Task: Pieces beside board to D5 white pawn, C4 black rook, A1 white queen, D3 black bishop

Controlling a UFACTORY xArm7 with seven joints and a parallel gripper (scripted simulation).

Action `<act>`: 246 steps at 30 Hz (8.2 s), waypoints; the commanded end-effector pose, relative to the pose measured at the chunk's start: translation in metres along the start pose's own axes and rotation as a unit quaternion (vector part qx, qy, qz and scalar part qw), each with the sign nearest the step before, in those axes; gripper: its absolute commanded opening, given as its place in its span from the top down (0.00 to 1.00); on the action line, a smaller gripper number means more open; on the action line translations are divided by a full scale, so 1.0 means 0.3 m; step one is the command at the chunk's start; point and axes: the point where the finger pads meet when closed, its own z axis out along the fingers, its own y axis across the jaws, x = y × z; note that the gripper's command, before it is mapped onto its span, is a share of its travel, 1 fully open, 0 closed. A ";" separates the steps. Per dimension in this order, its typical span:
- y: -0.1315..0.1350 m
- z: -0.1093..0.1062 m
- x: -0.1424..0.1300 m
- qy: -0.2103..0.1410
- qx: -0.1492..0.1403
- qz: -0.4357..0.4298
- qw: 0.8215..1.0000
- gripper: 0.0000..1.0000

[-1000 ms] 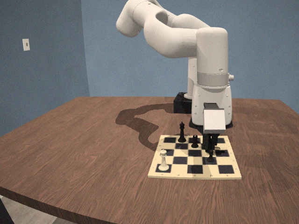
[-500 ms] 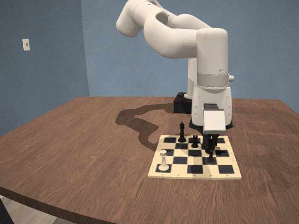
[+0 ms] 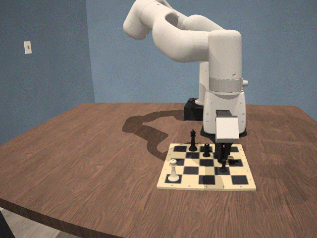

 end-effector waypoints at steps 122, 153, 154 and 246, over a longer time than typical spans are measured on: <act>0.002 0.008 0.006 0.002 0.000 0.000 1.000 0.63; 0.002 -0.254 0.005 0.002 0.000 0.000 1.000 0.63; 0.002 -0.265 0.005 0.002 0.000 0.000 1.000 0.63; 0.002 -0.527 0.004 0.002 0.000 0.000 1.000 0.00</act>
